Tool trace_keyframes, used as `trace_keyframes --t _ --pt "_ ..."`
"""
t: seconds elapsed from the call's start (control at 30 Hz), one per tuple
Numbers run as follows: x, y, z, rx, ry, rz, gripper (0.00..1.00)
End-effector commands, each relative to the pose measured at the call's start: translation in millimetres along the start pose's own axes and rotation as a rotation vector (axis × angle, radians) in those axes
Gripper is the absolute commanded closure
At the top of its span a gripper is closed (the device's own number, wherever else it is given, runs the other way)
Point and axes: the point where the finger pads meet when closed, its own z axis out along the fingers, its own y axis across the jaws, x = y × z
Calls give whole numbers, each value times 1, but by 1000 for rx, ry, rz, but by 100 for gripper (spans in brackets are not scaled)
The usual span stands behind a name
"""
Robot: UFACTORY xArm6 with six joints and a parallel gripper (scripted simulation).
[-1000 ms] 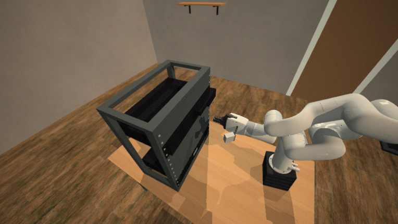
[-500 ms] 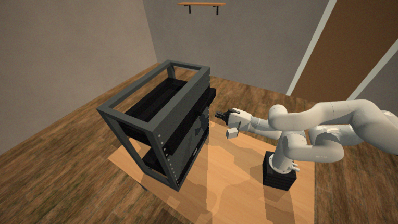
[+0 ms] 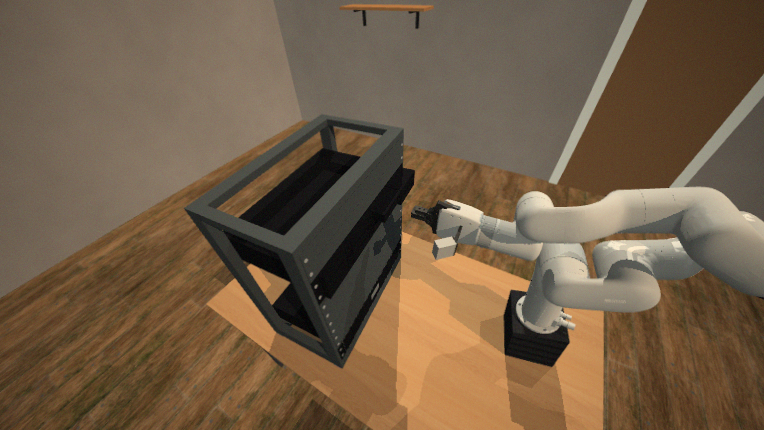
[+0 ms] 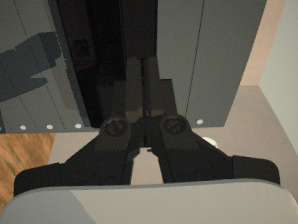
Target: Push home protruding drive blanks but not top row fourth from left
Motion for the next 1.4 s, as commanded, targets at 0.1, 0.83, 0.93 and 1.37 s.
trace_keyframes --t 0.1,0.83,0.93,1.37 --pt "0 2 37 -3 0 1 100" --pt "1 1 49 -3 0 1 100" --pt "1 1 50 -3 0 1 100" --pt "1 1 51 -3 0 1 100"
